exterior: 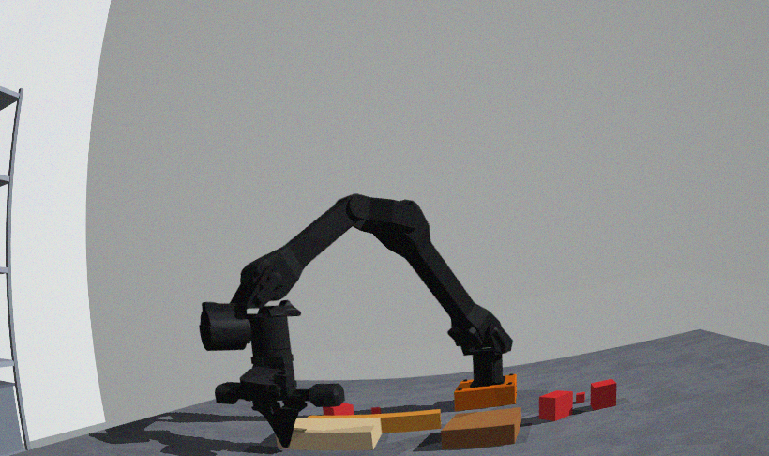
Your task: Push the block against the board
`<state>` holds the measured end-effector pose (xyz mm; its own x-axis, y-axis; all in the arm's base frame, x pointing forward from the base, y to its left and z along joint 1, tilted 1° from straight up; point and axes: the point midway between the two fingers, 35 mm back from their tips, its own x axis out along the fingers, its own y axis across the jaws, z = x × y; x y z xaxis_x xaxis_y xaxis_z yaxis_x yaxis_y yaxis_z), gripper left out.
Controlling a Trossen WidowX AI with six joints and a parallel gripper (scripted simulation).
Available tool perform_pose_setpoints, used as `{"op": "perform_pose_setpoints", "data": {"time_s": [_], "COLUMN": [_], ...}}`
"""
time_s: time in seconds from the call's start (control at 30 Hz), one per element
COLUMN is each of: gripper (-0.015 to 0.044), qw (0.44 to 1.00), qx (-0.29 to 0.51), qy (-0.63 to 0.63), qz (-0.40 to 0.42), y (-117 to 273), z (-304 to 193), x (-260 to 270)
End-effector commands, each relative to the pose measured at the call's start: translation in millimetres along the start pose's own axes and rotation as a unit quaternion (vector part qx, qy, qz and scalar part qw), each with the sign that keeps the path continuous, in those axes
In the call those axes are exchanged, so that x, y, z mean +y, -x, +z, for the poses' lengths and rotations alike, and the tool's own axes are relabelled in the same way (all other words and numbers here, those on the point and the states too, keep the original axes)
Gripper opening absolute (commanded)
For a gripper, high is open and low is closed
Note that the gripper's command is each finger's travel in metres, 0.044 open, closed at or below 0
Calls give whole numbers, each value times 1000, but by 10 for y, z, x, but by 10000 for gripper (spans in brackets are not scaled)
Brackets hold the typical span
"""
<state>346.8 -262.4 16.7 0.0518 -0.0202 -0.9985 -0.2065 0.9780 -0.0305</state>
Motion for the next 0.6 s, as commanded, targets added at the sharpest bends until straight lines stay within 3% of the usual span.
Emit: {"op": "perform_pose_setpoints", "data": {"time_s": [0.0, 0.57], "gripper": [0, 0], "qw": [1000, 1000], "qx": [7, 8], "qy": [-1, -1], "qz": [4, 4], "y": [-22, -21], "z": [-115, -380], "x": [4, -2]}}
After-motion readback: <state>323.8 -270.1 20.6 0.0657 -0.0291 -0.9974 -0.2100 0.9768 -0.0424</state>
